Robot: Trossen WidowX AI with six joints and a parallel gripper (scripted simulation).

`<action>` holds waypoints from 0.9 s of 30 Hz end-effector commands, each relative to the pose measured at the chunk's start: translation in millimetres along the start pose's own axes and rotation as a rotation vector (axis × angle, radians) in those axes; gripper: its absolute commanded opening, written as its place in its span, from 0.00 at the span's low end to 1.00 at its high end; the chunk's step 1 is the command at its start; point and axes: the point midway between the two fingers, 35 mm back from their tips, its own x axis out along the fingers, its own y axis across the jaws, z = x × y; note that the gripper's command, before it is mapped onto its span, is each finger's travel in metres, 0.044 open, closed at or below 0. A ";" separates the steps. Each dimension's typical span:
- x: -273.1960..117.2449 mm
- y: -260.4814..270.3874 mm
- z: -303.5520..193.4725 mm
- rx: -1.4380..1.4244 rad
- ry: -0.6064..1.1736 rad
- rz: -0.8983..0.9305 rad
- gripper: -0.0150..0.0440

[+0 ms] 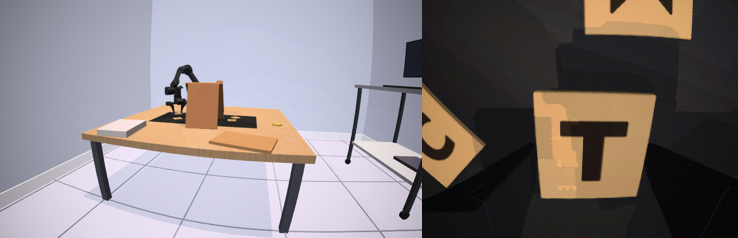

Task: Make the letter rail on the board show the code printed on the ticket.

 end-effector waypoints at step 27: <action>-47.9 -20.3 60.2 0.229 -0.312 -0.159 0.25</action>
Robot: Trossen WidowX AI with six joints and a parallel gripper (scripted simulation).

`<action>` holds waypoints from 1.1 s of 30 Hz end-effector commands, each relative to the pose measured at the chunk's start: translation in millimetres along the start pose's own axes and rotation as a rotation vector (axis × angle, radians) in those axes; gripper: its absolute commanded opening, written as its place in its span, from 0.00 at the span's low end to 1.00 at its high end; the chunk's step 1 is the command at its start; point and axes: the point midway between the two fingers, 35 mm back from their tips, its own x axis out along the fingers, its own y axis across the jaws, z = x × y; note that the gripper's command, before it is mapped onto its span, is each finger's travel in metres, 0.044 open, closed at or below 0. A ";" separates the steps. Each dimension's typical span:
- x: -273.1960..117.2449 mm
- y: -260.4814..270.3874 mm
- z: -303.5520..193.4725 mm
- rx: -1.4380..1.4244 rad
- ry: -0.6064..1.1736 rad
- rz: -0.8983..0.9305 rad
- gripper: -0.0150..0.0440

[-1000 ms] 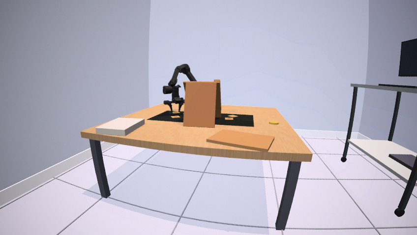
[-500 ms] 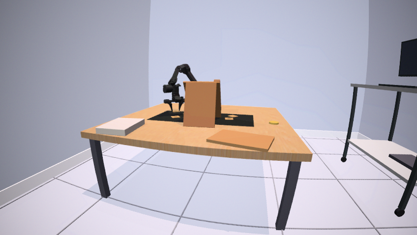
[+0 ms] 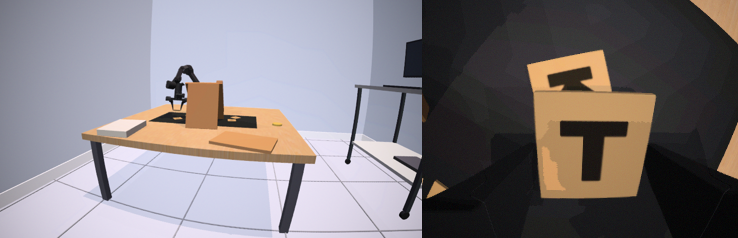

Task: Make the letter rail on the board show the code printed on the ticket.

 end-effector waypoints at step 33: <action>-84.8 -13.3 108.2 0.368 -0.628 -0.103 0.25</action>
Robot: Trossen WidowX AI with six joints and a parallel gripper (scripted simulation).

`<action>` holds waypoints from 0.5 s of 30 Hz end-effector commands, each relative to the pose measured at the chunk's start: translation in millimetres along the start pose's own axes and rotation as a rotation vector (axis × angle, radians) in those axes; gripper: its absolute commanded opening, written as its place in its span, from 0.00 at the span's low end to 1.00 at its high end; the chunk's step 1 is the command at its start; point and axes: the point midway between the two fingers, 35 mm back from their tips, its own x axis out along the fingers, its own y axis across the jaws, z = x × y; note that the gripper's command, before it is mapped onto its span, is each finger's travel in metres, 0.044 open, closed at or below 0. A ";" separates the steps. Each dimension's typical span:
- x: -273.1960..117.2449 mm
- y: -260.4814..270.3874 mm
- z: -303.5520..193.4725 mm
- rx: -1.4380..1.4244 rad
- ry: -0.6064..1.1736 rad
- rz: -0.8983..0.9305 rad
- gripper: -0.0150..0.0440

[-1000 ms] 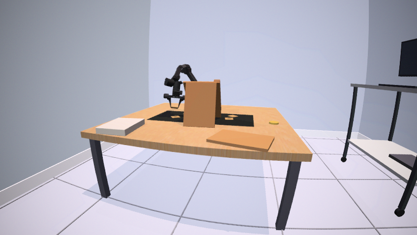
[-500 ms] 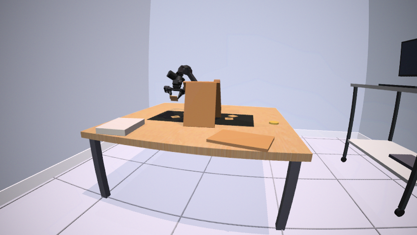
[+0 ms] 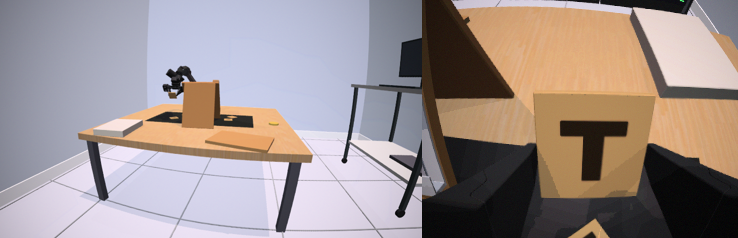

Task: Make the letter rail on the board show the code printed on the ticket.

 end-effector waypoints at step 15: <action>0.2 7.2 -0.3 0.005 -0.006 0.001 0.25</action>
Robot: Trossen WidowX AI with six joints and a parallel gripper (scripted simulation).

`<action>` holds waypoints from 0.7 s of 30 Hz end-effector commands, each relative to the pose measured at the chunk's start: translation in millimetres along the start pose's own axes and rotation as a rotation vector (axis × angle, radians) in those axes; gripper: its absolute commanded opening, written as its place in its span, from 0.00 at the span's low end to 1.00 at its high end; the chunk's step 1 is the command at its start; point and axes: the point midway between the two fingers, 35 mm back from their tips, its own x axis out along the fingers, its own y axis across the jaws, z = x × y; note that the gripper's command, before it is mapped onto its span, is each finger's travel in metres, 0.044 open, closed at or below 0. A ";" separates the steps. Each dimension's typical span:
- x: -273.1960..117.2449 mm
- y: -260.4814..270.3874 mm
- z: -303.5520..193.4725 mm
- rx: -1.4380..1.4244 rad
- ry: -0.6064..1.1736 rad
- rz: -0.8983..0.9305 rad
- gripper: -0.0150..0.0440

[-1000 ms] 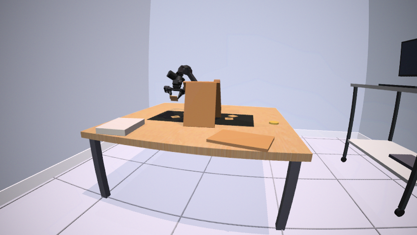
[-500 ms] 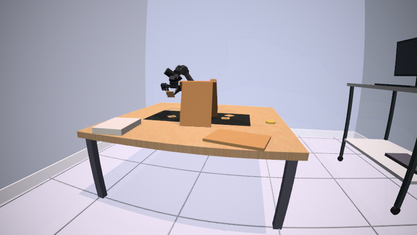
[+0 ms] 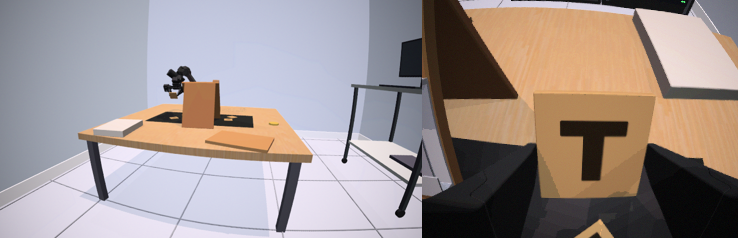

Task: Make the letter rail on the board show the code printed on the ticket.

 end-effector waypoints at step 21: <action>-0.1 12.0 0.7 0.004 -0.001 -0.002 0.25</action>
